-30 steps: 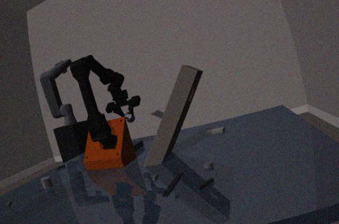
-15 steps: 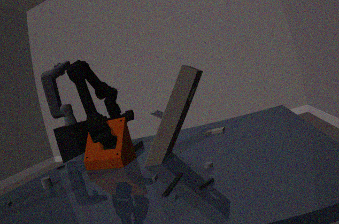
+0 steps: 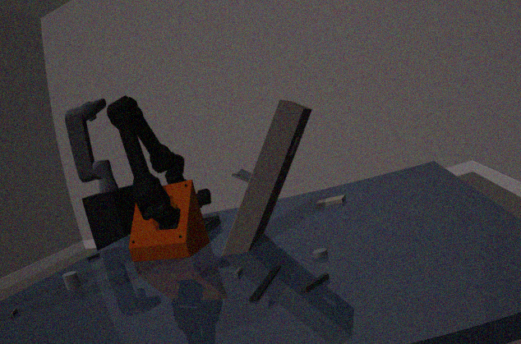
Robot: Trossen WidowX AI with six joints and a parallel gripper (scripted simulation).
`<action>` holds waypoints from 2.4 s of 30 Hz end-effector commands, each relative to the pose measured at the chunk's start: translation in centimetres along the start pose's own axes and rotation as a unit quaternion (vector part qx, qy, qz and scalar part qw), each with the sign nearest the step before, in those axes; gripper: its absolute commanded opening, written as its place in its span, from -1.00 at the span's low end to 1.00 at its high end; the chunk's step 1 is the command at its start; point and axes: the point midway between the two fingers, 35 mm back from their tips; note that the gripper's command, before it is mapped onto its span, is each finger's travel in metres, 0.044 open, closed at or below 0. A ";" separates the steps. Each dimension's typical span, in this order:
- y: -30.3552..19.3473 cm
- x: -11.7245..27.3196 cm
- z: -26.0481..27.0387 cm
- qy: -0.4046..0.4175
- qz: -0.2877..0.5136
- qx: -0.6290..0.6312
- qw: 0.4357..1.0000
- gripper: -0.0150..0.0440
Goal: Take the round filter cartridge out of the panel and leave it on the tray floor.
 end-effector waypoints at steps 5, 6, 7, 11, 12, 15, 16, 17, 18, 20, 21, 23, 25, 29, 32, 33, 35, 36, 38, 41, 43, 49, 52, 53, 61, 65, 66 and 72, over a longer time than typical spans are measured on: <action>0.2 0.1 0.0 0.000 -0.003 0.001 1.000 0.13; 0.2 0.1 0.0 0.000 -0.003 0.001 1.000 0.22; 0.2 0.1 0.0 0.000 -0.003 0.001 1.000 0.31; 0.2 0.1 0.0 0.000 -0.003 0.001 1.000 0.67; 0.2 0.1 0.0 0.000 -0.003 0.001 1.000 0.75; 0.2 0.1 0.0 0.000 -0.003 0.001 1.000 1.00; 0.2 0.1 0.0 0.000 -0.003 0.001 1.000 1.00; 0.4 0.3 0.0 0.000 -0.003 0.001 1.000 1.00; 0.9 1.0 0.1 0.000 -0.003 0.001 1.000 1.00; 2.5 3.8 0.2 0.000 -0.003 0.001 1.000 1.00; 3.2 5.1 0.2 0.000 -0.003 0.000 1.000 1.00; 3.6 6.2 0.2 0.000 -0.002 0.000 1.000 1.00; 2.9 4.9 0.2 0.001 -0.001 -0.003 1.000 1.00; 2.9 4.9 0.2 0.001 -0.001 -0.003 1.000 1.00; 2.9 4.9 0.2 0.001 -0.001 -0.003 1.000 1.00; 2.9 4.9 0.2 0.001 -0.001 -0.003 1.000 1.00; 2.9 4.9 0.2 0.001 -0.001 -0.003 1.000 1.00; 2.9 4.9 0.2 0.001 -0.001 -0.003 1.000 1.00; 2.9 4.9 0.2 0.001 -0.001 -0.003 1.000 1.00; 2.9 4.9 0.2 0.001 -0.001 -0.003 1.000 1.00; 2.9 4.9 0.2 0.001 -0.001 -0.003 1.000 1.00; 2.9 4.9 0.2 0.001 -0.001 -0.003 1.000 1.00; 2.9 4.9 0.2 0.001 -0.001 -0.003 1.000 1.00; 2.9 4.9 0.2 0.001 -0.001 -0.003 1.000 1.00; 2.9 4.9 0.2 0.001 -0.001 -0.003 1.000 1.00; 2.9 4.9 0.2 0.001 -0.001 -0.003 1.000 1.00; 2.9 4.9 0.2 0.001 -0.001 -0.003 1.000 1.00; 2.9 4.9 0.2 0.001 -0.001 -0.003 1.000 1.00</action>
Point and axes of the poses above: the point midway between the two fingers, 35 mm back from their tips, its own x axis back along the fingers, its own z axis across the jaws, y = z × x, and after that the axes turned 4 degrees about -x, right-handed
